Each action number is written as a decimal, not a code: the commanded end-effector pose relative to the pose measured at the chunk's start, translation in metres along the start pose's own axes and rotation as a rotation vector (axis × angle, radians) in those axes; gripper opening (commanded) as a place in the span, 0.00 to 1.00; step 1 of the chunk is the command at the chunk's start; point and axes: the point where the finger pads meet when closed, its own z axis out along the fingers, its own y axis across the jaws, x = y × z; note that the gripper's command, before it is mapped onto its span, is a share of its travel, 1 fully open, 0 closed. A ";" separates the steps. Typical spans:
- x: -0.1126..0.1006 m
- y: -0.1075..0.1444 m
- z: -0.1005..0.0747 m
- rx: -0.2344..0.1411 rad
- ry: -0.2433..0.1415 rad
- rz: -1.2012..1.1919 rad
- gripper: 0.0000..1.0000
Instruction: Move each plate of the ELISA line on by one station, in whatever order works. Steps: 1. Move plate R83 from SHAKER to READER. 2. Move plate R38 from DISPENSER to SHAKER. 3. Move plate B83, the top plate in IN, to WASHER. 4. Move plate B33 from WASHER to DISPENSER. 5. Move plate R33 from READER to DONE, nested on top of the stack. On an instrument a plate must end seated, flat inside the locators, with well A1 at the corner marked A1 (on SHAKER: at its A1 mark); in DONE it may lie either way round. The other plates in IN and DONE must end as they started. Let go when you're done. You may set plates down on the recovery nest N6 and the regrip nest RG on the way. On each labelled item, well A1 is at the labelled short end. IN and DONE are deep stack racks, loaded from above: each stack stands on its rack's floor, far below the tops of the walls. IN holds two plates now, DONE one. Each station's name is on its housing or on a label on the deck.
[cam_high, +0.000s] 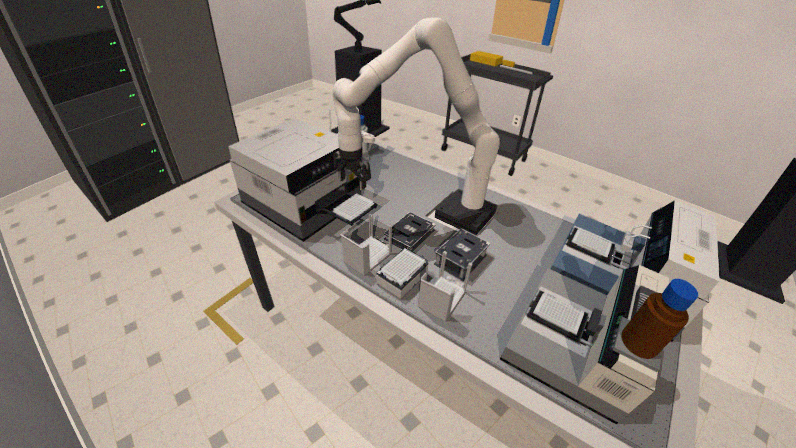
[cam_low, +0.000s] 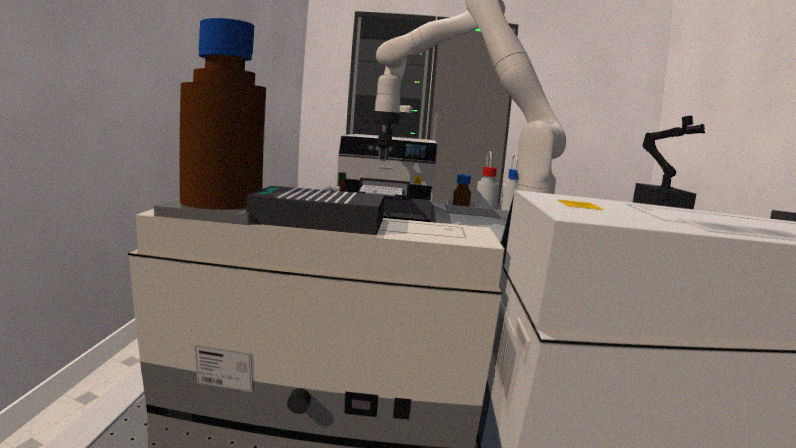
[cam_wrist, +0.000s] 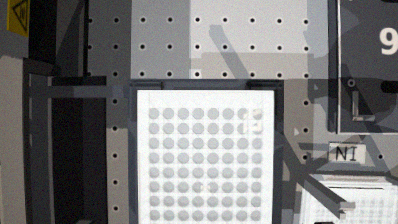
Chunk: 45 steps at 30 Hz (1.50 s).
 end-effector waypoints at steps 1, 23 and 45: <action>0.001 -0.001 0.002 0.002 -0.002 -0.006 1.00; 0.001 -0.001 0.030 0.004 0.001 0.003 1.00; 0.001 0.000 0.056 0.004 0.001 0.003 1.00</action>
